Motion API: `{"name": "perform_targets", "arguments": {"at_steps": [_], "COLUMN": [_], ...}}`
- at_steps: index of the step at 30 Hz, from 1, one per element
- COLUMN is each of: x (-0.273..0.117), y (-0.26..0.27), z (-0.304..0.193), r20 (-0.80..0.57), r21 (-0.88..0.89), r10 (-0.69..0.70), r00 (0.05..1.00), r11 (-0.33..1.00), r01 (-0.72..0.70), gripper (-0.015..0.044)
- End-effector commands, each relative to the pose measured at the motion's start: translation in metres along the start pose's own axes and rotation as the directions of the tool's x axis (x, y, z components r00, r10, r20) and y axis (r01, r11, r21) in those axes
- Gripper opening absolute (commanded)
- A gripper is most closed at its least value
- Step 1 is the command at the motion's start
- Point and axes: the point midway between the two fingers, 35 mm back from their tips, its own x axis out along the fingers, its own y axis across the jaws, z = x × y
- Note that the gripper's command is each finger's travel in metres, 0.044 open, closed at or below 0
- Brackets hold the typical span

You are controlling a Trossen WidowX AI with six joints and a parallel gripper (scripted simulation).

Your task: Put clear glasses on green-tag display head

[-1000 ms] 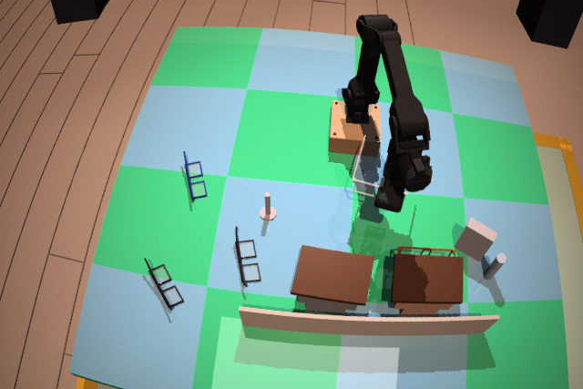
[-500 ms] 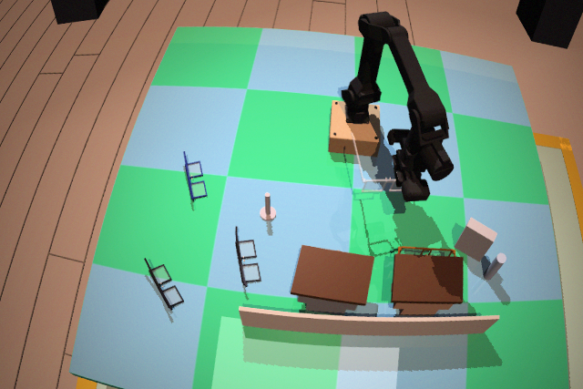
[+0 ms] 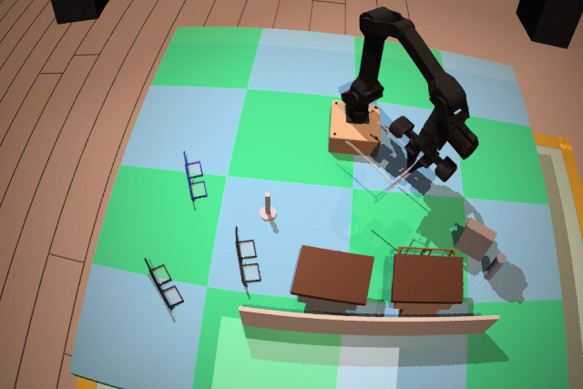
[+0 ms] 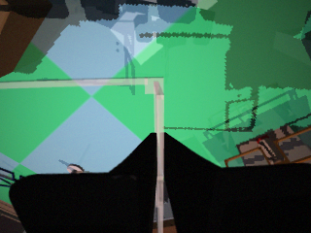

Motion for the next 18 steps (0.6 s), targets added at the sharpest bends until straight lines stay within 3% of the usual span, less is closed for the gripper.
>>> {"name": "perform_targets", "arguments": {"at_steps": [1,9,18], "x": [-0.007,-0.023,-0.041], "y": [0.002,0.006,0.010], "z": [0.010,0.028,0.047], "r20": [-0.058,-0.165,-0.281], "r21": [-0.186,-0.514,-0.787], "r10": [0.002,-0.020,-0.079], "r00": [0.998,0.986,0.956], "r11": [0.982,0.855,0.590], "r01": [-0.013,-0.068,-0.183], "gripper": [0.0000,0.0000,0.0000]}}
